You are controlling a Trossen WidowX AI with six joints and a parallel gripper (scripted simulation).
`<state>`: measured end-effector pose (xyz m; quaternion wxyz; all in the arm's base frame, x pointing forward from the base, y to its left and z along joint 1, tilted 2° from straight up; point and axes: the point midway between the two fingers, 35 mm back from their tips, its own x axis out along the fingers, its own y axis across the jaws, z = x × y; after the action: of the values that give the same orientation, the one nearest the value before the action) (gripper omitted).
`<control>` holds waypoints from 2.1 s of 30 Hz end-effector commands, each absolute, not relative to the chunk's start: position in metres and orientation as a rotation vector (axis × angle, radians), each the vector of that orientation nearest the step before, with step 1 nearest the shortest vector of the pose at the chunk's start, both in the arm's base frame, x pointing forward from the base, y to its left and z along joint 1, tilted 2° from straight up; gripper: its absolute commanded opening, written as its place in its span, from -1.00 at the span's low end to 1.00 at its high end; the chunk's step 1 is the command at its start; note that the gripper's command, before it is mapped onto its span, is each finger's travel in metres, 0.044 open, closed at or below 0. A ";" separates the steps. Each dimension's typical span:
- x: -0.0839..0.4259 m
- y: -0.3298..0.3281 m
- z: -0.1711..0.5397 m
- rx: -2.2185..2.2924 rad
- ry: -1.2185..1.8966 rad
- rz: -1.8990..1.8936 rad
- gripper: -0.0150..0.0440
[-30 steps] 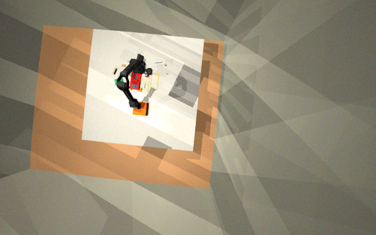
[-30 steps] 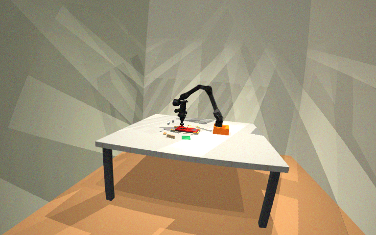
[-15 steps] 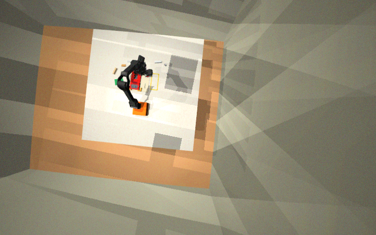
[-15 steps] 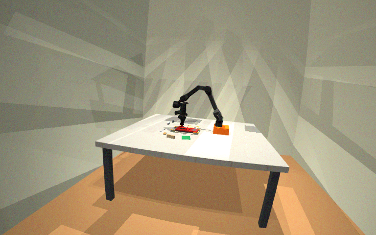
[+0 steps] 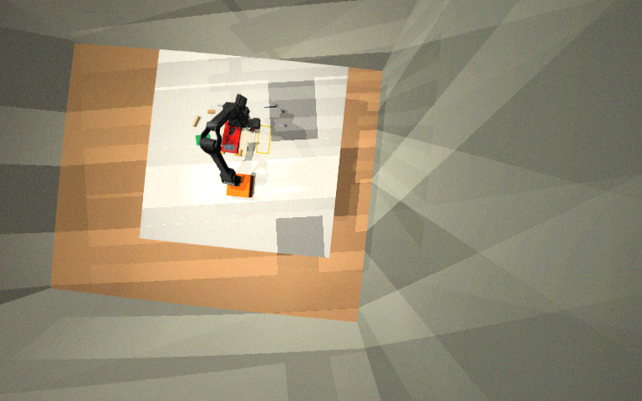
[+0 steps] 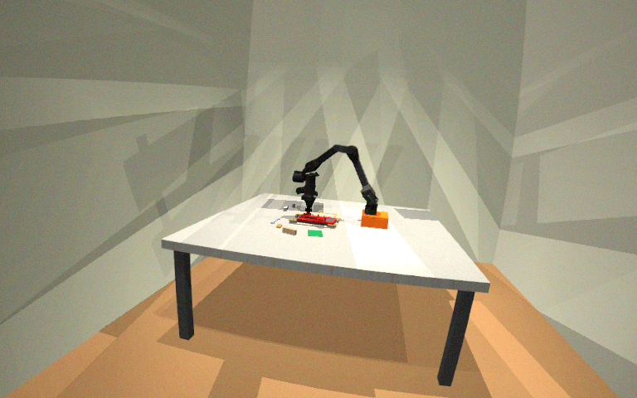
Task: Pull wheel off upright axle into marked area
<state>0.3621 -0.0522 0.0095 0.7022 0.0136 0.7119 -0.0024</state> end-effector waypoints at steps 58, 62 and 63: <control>0.363 -0.053 0.031 0.031 1.572 -0.006 -0.49; 0.363 -0.053 0.033 0.031 1.571 -0.006 -0.49; 0.363 -0.053 0.033 0.031 1.571 -0.006 -0.49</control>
<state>0.3608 -0.0525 0.0276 0.7018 0.0142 0.7122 -0.0028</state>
